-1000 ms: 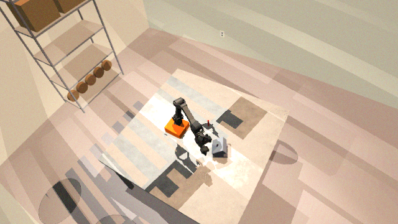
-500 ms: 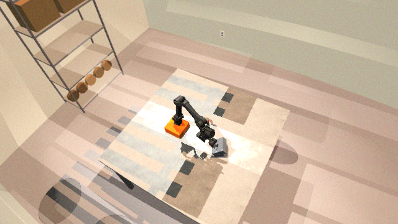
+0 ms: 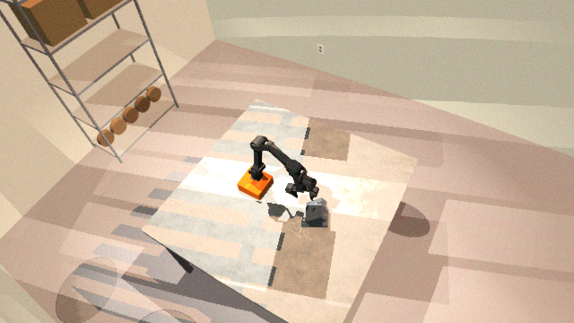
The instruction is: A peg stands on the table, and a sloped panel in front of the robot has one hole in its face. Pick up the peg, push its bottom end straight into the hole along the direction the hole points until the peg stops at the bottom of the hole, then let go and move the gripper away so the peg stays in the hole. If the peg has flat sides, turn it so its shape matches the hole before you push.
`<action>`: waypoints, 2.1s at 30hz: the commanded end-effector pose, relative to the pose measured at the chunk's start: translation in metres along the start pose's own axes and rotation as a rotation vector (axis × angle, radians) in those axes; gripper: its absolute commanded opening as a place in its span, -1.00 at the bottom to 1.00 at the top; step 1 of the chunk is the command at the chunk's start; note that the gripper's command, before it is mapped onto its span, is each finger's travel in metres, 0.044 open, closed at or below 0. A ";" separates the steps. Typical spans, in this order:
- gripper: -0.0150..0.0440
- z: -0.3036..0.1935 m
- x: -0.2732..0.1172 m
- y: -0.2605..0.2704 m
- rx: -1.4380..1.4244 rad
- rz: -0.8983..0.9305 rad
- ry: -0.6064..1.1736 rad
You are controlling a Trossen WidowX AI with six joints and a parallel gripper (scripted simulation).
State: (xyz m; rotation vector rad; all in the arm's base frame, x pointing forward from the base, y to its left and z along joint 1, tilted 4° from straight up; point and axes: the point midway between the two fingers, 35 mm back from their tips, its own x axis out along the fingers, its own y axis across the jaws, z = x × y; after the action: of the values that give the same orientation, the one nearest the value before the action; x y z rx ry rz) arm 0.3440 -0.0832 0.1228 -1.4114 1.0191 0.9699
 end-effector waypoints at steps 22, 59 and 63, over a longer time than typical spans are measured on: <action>1.00 0.107 -0.004 0.033 -0.720 0.069 -0.102; 1.00 0.184 -0.007 0.087 -1.446 0.115 -0.211; 1.00 0.185 0.000 0.088 -1.446 0.115 -0.211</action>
State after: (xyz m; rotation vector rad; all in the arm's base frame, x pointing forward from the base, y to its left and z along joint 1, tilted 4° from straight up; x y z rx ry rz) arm 0.2560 0.0979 0.0893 -2.2722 0.0863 2.0628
